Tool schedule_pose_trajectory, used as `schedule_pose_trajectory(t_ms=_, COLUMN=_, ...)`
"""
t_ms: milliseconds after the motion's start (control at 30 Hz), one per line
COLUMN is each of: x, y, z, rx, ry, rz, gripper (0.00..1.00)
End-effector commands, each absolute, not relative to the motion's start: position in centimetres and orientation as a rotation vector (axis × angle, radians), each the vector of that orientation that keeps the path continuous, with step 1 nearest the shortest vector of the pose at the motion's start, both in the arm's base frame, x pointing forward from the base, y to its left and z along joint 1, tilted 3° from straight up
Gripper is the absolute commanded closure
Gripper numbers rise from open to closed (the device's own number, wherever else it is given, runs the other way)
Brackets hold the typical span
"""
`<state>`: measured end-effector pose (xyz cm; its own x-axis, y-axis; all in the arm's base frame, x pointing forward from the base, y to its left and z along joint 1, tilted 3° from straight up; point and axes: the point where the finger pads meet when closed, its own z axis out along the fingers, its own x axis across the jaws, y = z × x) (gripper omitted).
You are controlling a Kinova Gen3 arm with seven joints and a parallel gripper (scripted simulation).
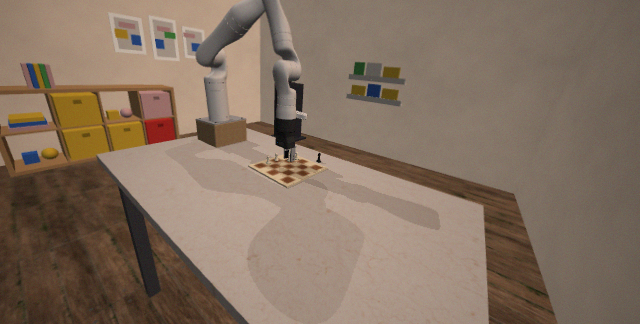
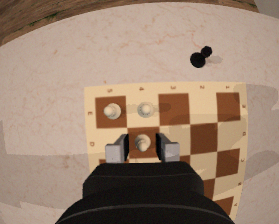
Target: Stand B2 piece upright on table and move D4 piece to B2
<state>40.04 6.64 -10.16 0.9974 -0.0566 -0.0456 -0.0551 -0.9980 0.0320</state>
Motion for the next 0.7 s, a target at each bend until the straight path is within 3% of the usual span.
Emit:
schedule_pose_trajectory(t_ms=0, x=40.11, y=6.66, z=-10.09, rx=3.109, ry=-0.087, rz=-0.070, gripper=0.32)
schedule_pose_trajectory(t_ms=333, x=40.11, y=6.66, z=-10.09, rx=3.109, ry=-0.087, rz=-0.070, gripper=0.32)
schedule_pose_trajectory(t_ms=367, x=40.11, y=6.66, z=-10.09, rx=3.109, ry=-0.087, rz=-0.070, gripper=1.00)
schedule_pose_trajectory(t_ms=667, x=40.11, y=6.66, z=-10.09, rx=3.109, ry=-0.087, rz=-0.070, gripper=1.00)
